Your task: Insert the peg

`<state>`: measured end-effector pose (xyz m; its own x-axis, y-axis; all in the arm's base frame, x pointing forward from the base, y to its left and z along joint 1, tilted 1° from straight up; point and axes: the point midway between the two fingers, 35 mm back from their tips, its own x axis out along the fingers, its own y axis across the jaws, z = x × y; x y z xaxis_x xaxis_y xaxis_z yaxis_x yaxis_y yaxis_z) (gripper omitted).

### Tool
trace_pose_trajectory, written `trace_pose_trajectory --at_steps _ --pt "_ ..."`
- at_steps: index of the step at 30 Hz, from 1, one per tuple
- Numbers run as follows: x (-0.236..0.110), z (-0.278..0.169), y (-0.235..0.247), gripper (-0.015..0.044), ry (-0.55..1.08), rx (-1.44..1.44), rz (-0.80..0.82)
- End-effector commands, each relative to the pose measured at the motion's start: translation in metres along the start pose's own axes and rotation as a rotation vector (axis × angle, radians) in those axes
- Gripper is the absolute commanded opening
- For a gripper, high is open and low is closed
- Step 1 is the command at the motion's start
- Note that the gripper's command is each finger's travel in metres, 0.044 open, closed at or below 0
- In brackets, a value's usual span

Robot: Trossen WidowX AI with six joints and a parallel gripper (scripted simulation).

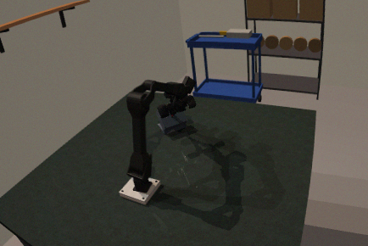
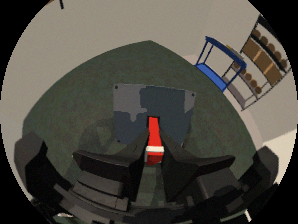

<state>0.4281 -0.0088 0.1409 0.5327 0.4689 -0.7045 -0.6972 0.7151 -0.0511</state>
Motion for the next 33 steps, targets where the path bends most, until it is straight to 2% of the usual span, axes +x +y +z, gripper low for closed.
trace_pose_trajectory --at_steps 1,33 --pt "0.002 -0.001 0.000 0.0000 0.003 0.006 -0.002" --pt "0.019 0.000 0.000 0.0000 0.002 0.006 -0.002"
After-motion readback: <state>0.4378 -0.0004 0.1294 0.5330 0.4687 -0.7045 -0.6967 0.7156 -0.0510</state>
